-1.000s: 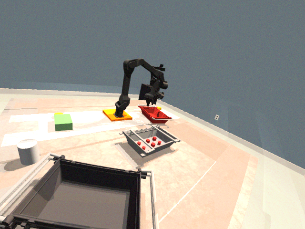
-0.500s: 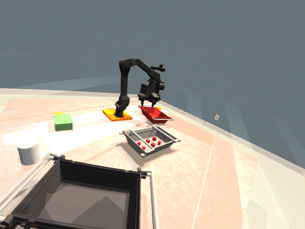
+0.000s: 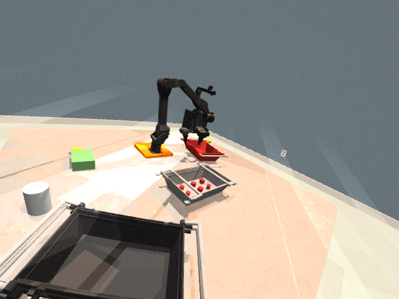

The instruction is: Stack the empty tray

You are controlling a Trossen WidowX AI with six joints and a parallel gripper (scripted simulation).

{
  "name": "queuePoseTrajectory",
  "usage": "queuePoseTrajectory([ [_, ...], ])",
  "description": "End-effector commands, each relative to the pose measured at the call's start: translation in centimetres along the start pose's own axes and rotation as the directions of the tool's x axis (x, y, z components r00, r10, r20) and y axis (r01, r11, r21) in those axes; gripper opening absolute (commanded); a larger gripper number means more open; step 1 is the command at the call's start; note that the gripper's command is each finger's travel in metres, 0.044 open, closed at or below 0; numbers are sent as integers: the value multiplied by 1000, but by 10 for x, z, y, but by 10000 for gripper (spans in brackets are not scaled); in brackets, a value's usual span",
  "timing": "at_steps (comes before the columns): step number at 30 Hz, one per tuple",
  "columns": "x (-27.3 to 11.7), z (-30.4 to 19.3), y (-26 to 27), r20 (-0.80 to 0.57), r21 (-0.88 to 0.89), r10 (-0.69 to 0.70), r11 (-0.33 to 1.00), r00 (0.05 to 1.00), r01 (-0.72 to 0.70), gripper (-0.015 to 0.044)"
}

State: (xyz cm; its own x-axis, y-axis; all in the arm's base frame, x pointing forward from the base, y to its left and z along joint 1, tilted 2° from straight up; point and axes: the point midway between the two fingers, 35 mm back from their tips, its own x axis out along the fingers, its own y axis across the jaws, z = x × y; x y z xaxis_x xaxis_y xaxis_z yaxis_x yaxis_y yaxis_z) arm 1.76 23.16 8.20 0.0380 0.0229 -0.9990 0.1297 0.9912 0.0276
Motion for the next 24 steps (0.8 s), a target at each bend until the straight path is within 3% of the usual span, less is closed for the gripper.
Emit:
queuePoseTrajectory([
  [1, 16, 1, -2, 7, 0, -12, 1000, 1000, 12, 440],
  [10, 48, 2, -6, 7, 0, -13, 1000, 1000, 13, 440],
  [18, 51, 2, -6, 7, 0, -13, 1000, 1000, 13, 440],
  [24, 51, 2, -6, 7, 0, -13, 1000, 1000, 13, 352],
])
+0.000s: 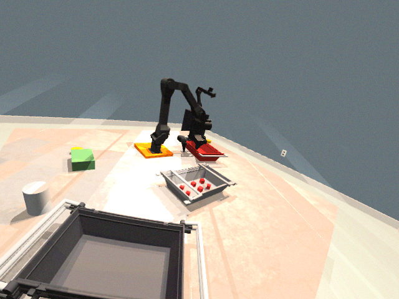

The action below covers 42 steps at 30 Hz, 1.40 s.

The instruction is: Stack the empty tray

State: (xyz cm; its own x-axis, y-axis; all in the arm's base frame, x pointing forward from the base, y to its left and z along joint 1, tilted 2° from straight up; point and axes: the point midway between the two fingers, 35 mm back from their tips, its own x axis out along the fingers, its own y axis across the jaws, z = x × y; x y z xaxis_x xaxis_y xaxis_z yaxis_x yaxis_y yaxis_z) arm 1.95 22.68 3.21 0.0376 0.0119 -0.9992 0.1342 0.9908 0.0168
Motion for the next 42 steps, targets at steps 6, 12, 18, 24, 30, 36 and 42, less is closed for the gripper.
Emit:
queuePoseTrajectory([
  [6, 1, 1, 0, 6, -4, -2, 1000, 1000, 2, 264],
  [12, 1, 1, 0, 6, -4, -2, 1000, 1000, 2, 208],
  [18, 1, 1, 0, 6, -4, -2, 1000, 1000, 2, 168],
  [24, 1, 1, 0, 6, -4, -2, 1000, 1000, 2, 128],
  [30, 1, 1, 0, 6, -4, -2, 1000, 1000, 2, 88],
  [36, 1, 1, 0, 6, -4, -2, 1000, 1000, 2, 48],
  [42, -4, 1, 1, 6, -4, -2, 1000, 1000, 2, 8],
])
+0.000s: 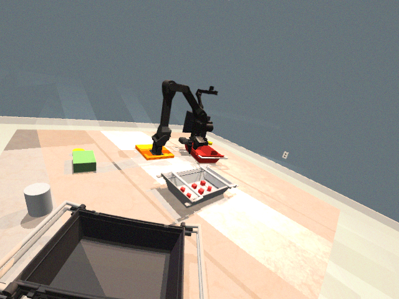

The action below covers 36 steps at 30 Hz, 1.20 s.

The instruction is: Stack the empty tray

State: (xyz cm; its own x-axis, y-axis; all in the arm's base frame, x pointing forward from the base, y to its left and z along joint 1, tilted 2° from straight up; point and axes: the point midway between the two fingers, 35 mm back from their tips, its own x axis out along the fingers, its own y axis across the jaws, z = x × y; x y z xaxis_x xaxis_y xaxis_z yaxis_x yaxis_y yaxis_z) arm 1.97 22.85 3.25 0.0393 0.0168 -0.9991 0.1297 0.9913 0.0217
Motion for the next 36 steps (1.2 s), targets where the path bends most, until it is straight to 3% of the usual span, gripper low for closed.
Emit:
queuePoseTrajectory([
  [1, -7, 1, 0, 5, 0, -7, 1000, 1000, 7, 1],
  [15, -76, 0, -1, 5, 0, -7, 1000, 1000, 7, 0],
  [36, -97, 0, 18, 4, 0, -3, 1000, 1000, 3, 0],
])
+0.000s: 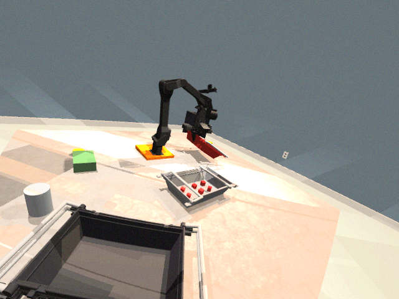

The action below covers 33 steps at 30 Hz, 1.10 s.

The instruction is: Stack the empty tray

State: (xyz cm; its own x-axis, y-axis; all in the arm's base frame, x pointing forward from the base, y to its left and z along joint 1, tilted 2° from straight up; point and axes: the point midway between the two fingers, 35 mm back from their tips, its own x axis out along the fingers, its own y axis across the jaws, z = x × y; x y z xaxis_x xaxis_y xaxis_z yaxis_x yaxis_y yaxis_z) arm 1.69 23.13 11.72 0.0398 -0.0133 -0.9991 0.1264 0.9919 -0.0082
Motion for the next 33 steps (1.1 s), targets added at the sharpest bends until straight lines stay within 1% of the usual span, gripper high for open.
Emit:
queuePoseTrajectory([
  [1, -15, 0, 16, 0, 4, 27, 1000, 1000, -27, 0],
  [33, -91, -3, 95, 0, 1, 42, 999, 999, -42, 0],
])
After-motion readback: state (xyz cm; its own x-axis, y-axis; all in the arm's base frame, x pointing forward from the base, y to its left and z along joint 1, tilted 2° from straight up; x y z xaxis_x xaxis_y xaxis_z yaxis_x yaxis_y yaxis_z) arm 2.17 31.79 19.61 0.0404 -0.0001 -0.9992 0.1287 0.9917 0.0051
